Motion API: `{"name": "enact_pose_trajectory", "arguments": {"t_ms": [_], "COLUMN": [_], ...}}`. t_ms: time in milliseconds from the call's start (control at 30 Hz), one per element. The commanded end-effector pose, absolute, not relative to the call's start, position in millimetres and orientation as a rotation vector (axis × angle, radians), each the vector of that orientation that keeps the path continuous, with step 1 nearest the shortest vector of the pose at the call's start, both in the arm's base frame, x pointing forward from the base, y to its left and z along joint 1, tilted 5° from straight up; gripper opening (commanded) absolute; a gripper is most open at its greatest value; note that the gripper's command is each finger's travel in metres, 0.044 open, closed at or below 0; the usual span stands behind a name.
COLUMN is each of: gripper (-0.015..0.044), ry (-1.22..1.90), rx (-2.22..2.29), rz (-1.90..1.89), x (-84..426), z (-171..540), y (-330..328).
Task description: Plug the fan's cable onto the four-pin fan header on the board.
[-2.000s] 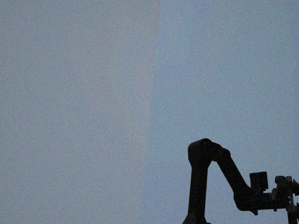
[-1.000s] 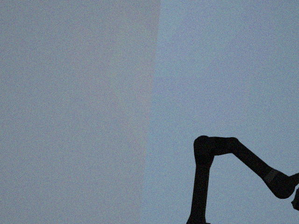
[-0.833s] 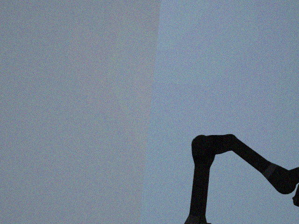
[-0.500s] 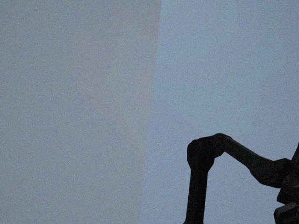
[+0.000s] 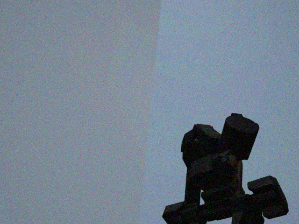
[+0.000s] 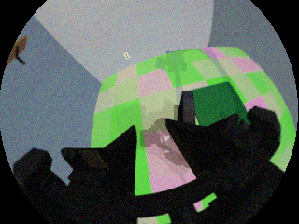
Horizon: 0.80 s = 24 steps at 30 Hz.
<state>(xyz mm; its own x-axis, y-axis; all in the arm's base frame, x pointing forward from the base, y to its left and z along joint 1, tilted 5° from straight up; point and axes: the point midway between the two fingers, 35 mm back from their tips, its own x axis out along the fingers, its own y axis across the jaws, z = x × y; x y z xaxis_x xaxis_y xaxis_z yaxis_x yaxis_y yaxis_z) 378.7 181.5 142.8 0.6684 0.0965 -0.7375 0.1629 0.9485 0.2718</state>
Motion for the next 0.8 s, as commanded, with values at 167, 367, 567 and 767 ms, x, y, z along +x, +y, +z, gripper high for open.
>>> {"name": "enact_pose_trajectory", "arguments": {"t_ms": [167, 367, 567, 767], "gripper": [0.021, 0.021, 0.021, 0.021], "ry": [1.106, 1.344, 1.545, 1.565], "rx": [0.52, 0.729, 1.024, 1.062], "rz": [-0.415, -0.681, -0.908, -0.93], "x": [383, 341, 285, 279], "z": [116, 97, 95, 96], "y": [37, -49, -108, -113]}}
